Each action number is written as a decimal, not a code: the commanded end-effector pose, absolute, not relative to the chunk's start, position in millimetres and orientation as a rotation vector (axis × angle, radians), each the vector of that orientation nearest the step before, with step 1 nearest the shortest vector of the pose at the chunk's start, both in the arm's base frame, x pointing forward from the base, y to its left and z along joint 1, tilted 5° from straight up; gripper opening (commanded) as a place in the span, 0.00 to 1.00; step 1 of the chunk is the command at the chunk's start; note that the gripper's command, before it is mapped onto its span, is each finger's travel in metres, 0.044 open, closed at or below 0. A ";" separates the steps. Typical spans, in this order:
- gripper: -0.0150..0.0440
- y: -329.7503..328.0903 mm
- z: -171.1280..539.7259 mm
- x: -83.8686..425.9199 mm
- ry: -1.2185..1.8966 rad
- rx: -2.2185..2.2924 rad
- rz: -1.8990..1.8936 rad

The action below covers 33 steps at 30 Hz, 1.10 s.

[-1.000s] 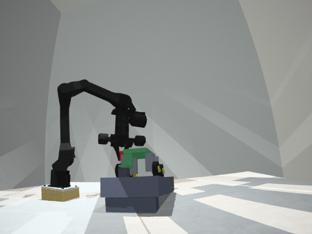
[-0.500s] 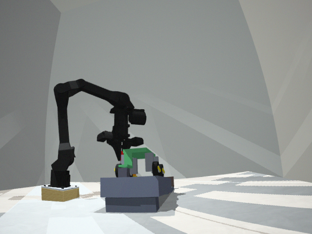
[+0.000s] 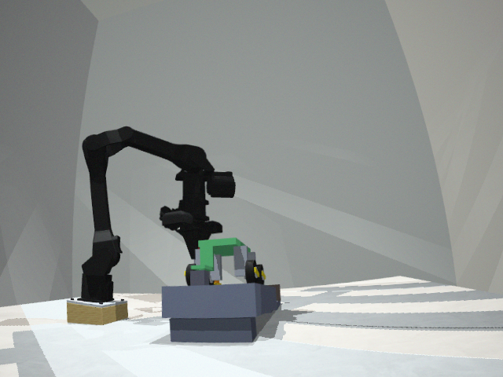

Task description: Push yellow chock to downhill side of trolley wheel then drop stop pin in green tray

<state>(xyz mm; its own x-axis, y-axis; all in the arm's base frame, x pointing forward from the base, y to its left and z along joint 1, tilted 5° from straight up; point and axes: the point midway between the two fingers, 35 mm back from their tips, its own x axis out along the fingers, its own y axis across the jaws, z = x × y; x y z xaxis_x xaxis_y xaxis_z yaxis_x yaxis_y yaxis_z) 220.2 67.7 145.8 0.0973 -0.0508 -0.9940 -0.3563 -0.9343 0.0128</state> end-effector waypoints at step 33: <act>0.25 74.8 102.9 213.1 -0.079 -2.211 1.977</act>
<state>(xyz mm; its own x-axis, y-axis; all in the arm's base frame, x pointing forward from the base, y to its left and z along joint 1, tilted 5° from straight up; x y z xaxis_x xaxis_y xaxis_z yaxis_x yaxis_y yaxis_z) 212.1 71.7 110.1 0.1094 0.1090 -0.9880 -0.0859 -0.9892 -0.1186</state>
